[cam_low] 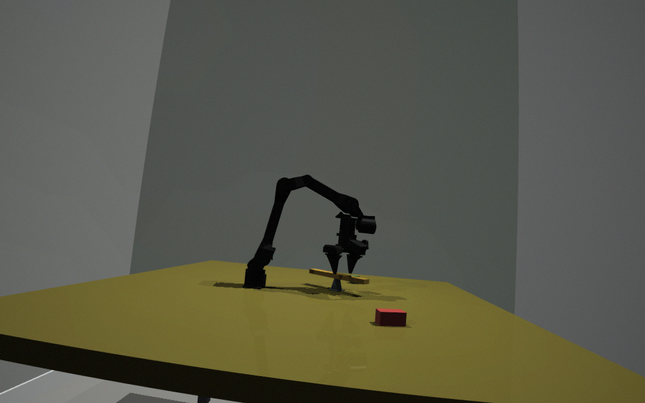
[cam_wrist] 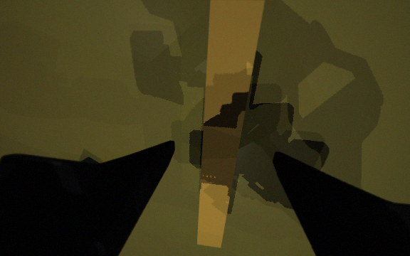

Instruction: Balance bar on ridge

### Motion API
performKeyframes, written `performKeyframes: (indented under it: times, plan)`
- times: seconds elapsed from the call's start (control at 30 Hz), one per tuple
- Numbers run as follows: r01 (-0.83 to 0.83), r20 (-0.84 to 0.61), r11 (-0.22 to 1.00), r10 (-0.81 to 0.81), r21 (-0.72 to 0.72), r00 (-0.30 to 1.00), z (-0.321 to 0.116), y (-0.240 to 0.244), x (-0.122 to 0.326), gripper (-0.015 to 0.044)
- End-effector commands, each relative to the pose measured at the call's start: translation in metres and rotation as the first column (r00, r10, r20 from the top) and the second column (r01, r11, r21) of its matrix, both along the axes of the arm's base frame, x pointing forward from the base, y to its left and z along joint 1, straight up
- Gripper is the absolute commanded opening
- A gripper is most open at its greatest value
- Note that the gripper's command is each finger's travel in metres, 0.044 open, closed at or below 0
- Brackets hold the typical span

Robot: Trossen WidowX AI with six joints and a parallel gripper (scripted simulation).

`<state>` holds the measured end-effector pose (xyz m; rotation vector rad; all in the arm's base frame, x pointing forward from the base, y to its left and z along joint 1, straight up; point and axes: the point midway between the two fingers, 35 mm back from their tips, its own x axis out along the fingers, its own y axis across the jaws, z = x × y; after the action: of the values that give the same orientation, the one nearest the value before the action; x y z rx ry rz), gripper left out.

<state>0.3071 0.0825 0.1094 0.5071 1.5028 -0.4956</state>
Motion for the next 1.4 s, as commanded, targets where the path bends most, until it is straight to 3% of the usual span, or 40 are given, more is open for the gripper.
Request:
performKeyframes:
  times: [0.0,0.17,1.37]
  plan:
    - [0.000,0.020,1.000,0.000,0.006,1.000,0.041,0.001,0.004,0.0440]
    - [0.000,0.020,1.000,0.000,0.006,1.000,0.085,0.000,-0.002,0.0440]
    - [0.000,0.020,1.000,0.000,0.006,1.000,0.085,0.000,-0.002,0.0440]
